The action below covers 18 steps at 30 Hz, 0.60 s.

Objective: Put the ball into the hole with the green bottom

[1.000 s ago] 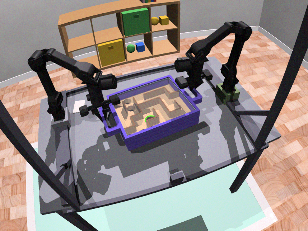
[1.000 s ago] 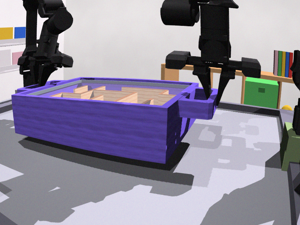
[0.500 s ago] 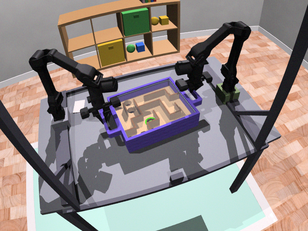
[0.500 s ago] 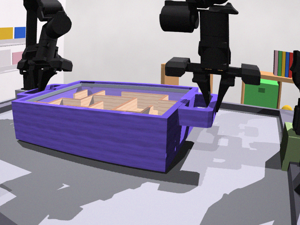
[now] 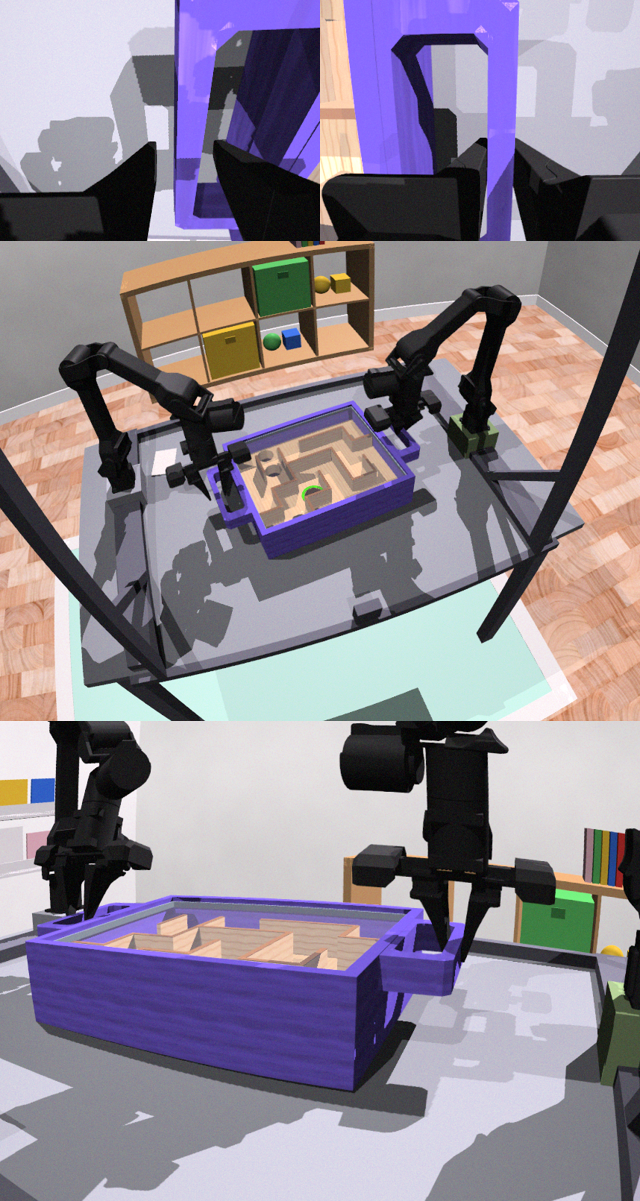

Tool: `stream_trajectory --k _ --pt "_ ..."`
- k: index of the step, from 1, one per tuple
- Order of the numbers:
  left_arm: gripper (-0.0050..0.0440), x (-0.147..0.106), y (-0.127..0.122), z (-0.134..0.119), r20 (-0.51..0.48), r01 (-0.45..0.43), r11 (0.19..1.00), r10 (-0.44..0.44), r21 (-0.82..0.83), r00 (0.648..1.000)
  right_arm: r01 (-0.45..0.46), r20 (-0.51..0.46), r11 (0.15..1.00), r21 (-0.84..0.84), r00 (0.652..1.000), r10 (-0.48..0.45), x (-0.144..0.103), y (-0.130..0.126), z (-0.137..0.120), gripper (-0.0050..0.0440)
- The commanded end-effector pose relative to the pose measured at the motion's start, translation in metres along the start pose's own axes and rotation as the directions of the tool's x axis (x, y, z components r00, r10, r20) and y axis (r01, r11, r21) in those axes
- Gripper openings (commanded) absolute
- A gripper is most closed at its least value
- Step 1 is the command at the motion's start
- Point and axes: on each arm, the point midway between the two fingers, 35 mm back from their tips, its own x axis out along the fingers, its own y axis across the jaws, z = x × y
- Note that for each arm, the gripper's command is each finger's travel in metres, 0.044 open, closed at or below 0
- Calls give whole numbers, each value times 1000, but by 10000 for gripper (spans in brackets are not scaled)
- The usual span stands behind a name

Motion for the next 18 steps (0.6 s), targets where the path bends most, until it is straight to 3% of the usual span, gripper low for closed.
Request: stream_trajectory --k 1,7,8,18 --pt "161 -3 0 -1 -5 5 1000 -5 -1 1000 -42 16 999 6 999 42 -12 7 5 -50" --pt "161 -3 0 -1 -6 7 1000 -7 0 1000 -42 16 999 6 999 42 -12 7 5 -50" --pt "161 -3 0 -1 -6 7 1000 -7 0 1000 -42 16 999 6 999 42 -12 7 5 161" --pt "161 -3 0 -1 -6 7 1000 -7 0 1000 -17 10 1000 1 1000 17 -5 0 2 161"
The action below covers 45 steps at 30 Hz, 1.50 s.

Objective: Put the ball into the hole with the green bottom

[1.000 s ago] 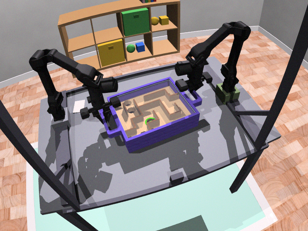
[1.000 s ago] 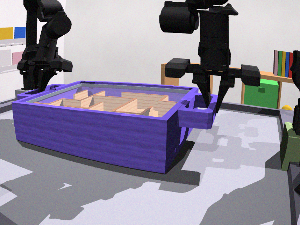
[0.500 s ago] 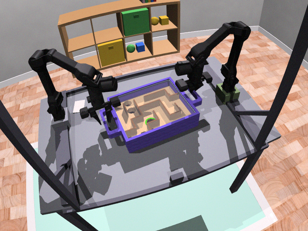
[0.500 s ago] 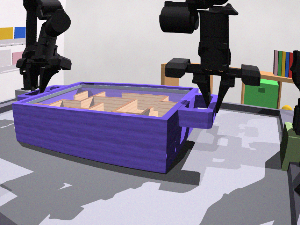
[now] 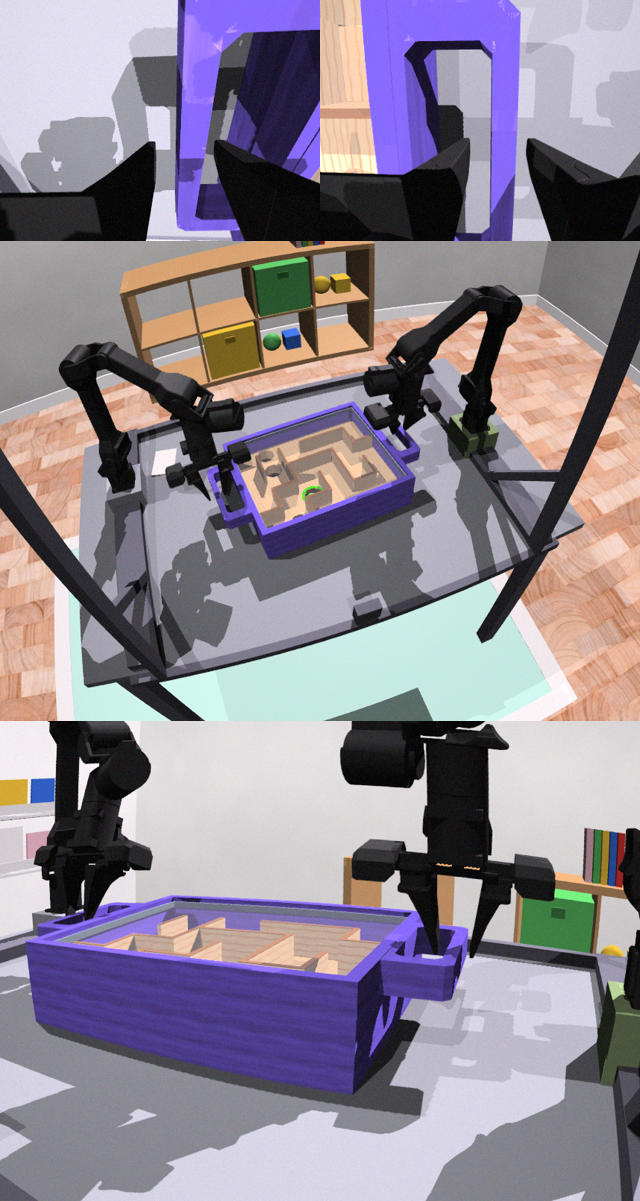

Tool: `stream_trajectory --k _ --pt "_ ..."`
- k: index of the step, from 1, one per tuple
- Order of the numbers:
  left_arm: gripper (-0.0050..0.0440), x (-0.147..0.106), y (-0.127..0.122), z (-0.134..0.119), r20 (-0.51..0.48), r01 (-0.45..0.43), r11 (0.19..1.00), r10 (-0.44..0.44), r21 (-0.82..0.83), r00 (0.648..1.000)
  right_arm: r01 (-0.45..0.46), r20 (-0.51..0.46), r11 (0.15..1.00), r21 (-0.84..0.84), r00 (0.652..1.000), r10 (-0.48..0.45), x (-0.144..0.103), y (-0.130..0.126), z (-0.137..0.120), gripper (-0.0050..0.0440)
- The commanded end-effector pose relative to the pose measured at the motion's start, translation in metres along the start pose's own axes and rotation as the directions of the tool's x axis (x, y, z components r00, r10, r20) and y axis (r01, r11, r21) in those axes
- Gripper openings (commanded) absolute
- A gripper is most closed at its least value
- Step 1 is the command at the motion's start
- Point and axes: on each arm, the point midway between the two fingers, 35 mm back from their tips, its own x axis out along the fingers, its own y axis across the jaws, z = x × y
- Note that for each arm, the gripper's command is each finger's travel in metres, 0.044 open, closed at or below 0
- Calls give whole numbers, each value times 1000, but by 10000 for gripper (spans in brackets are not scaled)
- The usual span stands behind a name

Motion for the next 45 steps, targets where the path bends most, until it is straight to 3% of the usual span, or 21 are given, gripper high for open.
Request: stream_trajectory --k 1,6,9,26,34,45 --pt "161 -3 -1 -2 -8 9 1000 -9 1 1000 -7 3 1000 -2 1000 7 -1 -1 1 161" --pt "161 -3 -1 -2 -8 9 1000 -9 1 1000 -8 3 1000 -2 1000 8 -1 -1 1 161" --pt "161 -20 -5 -5 -22 30 999 -30 11 999 -8 3 1000 -2 1000 8 -1 -1 1 161" --pt "161 -59 -4 -5 -20 30 999 -30 11 999 -8 3 1000 -2 1000 8 -1 -1 1 161" --pt "161 -66 -3 -3 -13 22 1000 -21 8 1000 -8 3 1000 -2 1000 8 -1 -1 1 161" --pt "161 -63 -2 -2 -8 12 1000 -12 6 1000 -34 8 999 7 999 34 -38 6 2 161"
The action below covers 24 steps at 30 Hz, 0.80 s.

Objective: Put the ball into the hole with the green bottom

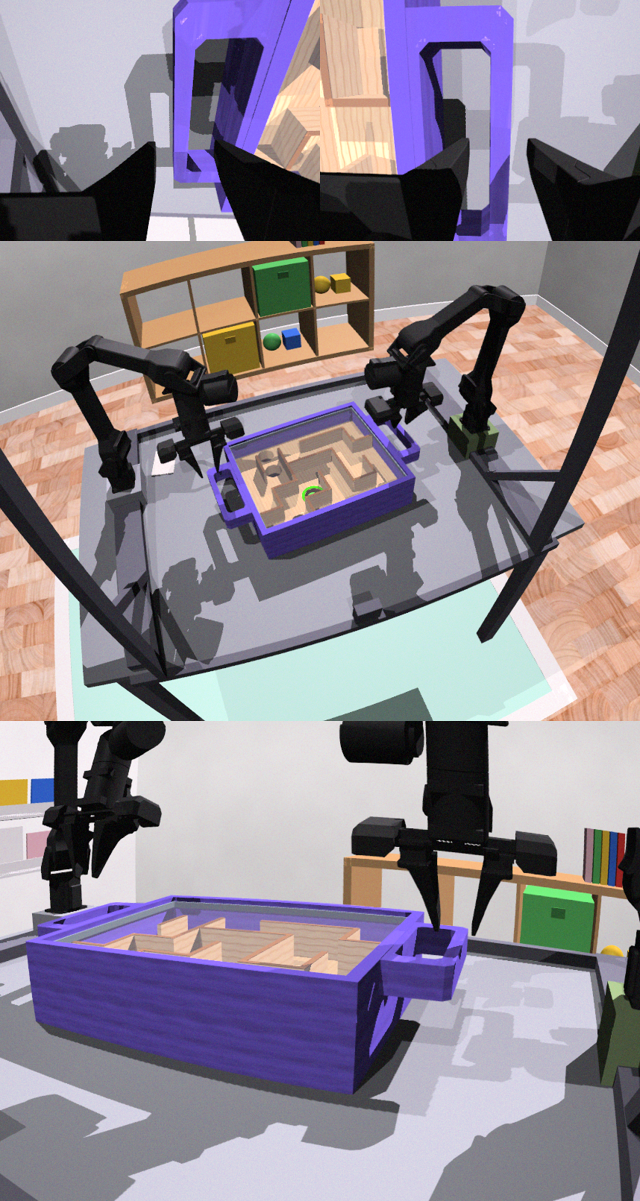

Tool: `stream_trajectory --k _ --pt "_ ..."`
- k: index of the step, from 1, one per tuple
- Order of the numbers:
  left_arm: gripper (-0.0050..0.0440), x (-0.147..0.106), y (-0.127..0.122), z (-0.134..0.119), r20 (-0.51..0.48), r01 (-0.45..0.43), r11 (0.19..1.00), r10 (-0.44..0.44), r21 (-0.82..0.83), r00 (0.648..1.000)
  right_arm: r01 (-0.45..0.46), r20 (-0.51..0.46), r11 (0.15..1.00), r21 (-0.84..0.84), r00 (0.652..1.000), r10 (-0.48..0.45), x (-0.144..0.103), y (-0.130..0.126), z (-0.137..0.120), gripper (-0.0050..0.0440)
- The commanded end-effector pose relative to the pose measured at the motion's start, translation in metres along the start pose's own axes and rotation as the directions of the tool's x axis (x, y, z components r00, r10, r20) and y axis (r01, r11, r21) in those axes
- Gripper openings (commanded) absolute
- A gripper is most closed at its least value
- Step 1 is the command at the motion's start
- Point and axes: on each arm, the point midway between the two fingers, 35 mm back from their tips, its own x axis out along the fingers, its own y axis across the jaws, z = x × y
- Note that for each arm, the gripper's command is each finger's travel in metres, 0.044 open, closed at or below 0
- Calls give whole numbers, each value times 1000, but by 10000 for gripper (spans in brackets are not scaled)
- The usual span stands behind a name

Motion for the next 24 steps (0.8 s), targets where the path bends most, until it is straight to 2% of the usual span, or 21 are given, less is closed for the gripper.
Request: stream_trajectory --k 1,4,14,20,24 --pt "161 -5 -2 -3 -10 15 1000 -15 7 1000 -31 8 1000 7 999 31 -15 5 2 161" --pt "161 -5 -2 -3 -10 16 1000 -16 7 1000 -23 6 1000 5 1000 23 -17 5 1 161" --pt "161 -5 -2 -3 -10 15 1000 -15 7 1000 -32 8 999 7 999 31 -45 5 2 161" --pt "161 -5 -2 -3 -10 15 1000 -15 7 1000 -13 5 1000 4 1000 13 -41 4 1 161" --pt "161 -11 -12 1 -29 106 988 -103 112 994 -94 -5 994 -62 996 93 -40 10 0 161"
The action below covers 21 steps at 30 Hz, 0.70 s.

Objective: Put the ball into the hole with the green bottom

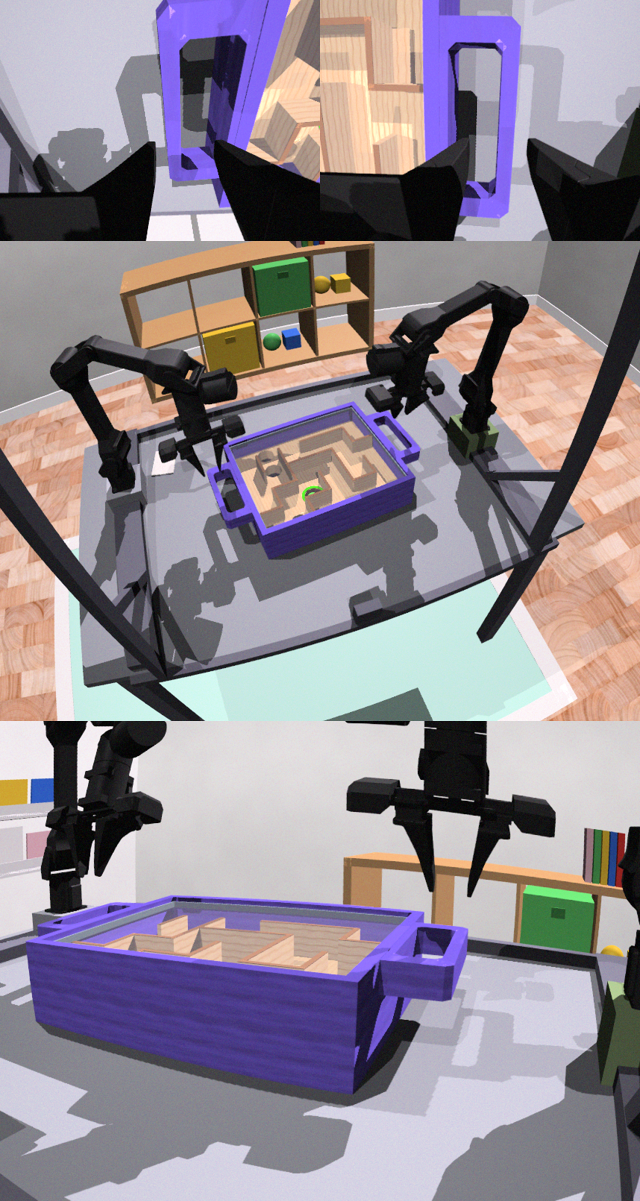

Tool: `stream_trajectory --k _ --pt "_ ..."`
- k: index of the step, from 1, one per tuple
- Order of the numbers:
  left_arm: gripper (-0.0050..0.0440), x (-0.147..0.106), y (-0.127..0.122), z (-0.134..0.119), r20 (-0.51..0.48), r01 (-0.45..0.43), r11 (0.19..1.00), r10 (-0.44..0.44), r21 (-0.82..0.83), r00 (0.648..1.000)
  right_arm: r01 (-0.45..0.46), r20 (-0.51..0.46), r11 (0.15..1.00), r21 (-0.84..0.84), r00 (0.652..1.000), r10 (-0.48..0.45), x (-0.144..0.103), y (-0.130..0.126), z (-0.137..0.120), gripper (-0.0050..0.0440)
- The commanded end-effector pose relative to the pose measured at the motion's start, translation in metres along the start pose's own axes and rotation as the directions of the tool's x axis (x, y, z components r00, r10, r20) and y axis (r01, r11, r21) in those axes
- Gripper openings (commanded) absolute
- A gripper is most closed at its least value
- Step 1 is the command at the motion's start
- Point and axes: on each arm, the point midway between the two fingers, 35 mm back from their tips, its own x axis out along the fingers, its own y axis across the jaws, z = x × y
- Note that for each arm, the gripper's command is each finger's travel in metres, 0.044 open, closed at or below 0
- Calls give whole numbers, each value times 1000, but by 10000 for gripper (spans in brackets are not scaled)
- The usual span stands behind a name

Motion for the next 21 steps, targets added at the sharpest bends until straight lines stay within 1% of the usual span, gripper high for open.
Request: stream_trajectory --k 1,3,6,11,13,14,16,18,21 --pt "161 -11 -12 1 -23 100 990 -99 98 995 -87 -5 995 -56 996 87 -4 9 0 161" --pt "161 -15 -20 3 -38 164 969 -160 183 986 -151 -6 983 -109 988 151 -6 18 0 161" --pt "161 -24 -35 5 -60 267 909 -262 320 963 -254 -4 947 -198 966 259 -11 34 2 161" --pt "161 -41 -55 10 -85 398 764 -416 508 905 -392 6 858 -331 909 417 -24 57 5 161" --pt "161 -41 -55 10 -85 398 764 -416 508 905 -392 6 858 -331 909 417 -24 57 5 161" --pt "161 -38 -55 9 -86 388 771 -403 505 911 -382 3 864 -328 914 406 -22 57 4 161" --pt "161 -46 -60 11 -92 425 718 -453 551 887 -422 9 830 -364 890 456 -29 62 6 161" --pt "161 -58 -68 16 -90 462 626 -531 628 843 -471 19 772 -428 849 528 -38 71 7 161" --pt "161 -73 -79 19 -101 484 496 -615 721 782 -519 28 687 -509 788 615 -52 83 10 161"
